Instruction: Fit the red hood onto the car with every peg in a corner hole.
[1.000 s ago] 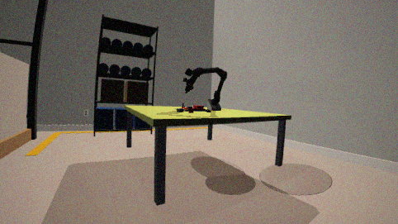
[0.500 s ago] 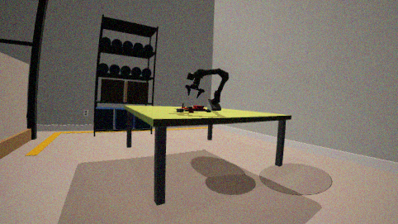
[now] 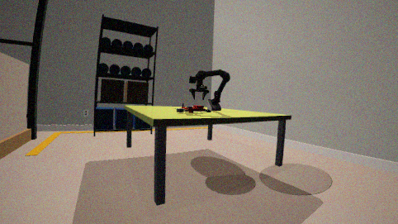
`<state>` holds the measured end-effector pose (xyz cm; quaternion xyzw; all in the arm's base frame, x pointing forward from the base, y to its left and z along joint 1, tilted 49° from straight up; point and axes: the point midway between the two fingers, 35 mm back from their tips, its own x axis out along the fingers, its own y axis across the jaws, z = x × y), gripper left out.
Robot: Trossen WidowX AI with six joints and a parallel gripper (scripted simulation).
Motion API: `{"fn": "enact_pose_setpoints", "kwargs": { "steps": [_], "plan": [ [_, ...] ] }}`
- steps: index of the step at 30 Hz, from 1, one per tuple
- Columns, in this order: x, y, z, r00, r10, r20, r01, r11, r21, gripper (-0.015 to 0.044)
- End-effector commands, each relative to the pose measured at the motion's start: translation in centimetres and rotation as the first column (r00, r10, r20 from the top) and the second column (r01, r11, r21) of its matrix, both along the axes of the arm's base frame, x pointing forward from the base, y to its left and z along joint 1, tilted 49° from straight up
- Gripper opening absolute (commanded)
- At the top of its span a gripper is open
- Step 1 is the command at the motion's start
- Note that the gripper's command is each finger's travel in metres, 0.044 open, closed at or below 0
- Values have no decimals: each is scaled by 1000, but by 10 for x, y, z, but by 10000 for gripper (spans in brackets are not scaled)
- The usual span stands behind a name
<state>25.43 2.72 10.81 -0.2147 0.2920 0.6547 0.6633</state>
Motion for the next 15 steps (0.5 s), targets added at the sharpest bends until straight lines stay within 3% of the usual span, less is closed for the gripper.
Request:
{"fn": "enact_pose_setpoints", "kwargs": {
  "steps": [1, 15],
  "plan": [
    [-2, 2, 0, 1000, 12, 4, -12, 1000, 10, 440],
    [-2, 9, -7, 1000, 12, 4, -12, 1000, 8, 440]
  ]
}}
